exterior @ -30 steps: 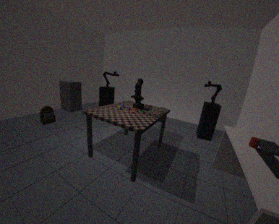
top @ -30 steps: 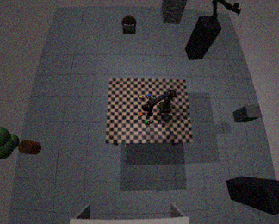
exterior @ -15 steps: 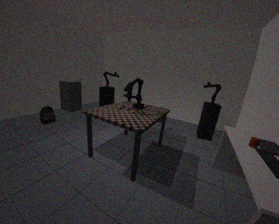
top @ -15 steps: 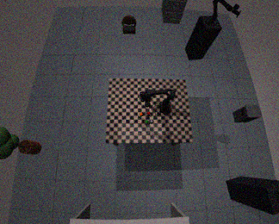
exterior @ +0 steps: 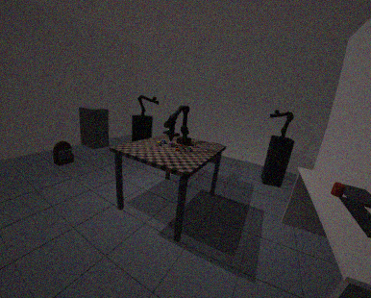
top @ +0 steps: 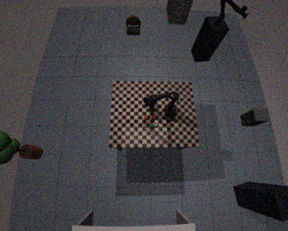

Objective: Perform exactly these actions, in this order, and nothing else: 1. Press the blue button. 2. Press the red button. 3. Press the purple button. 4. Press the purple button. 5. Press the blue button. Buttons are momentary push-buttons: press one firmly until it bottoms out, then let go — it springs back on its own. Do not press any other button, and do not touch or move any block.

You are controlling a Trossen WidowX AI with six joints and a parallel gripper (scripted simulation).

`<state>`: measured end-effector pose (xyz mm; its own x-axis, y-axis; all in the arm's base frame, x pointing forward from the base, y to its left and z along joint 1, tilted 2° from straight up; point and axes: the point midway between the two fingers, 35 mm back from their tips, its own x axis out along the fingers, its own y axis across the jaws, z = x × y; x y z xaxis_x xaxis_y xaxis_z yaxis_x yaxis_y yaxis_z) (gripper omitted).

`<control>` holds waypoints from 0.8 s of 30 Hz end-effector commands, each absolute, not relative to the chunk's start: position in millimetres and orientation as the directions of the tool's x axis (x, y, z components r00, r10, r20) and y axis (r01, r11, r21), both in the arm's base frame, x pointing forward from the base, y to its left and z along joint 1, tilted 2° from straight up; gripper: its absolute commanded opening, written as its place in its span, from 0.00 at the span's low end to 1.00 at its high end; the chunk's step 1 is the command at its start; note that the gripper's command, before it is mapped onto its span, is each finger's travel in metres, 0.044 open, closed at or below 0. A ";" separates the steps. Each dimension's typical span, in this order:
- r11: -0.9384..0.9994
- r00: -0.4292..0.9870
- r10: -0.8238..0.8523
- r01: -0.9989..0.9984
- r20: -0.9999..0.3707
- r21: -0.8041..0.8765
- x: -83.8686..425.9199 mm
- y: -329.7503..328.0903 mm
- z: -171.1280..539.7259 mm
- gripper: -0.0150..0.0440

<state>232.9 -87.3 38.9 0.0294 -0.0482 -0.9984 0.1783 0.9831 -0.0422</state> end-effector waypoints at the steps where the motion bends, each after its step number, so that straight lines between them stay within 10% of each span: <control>1: 0.984 0.021 -0.045 0.173 -0.999 -0.041 231.5 -87.1 30.5 0.29; 24: 0.984 0.021 -0.045 0.173 -0.999 -0.041 231.3 -87.9 8.7 0.29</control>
<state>232.0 -88.1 9.6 0.0237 -0.0464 -0.9986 0.1780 0.9832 -0.0414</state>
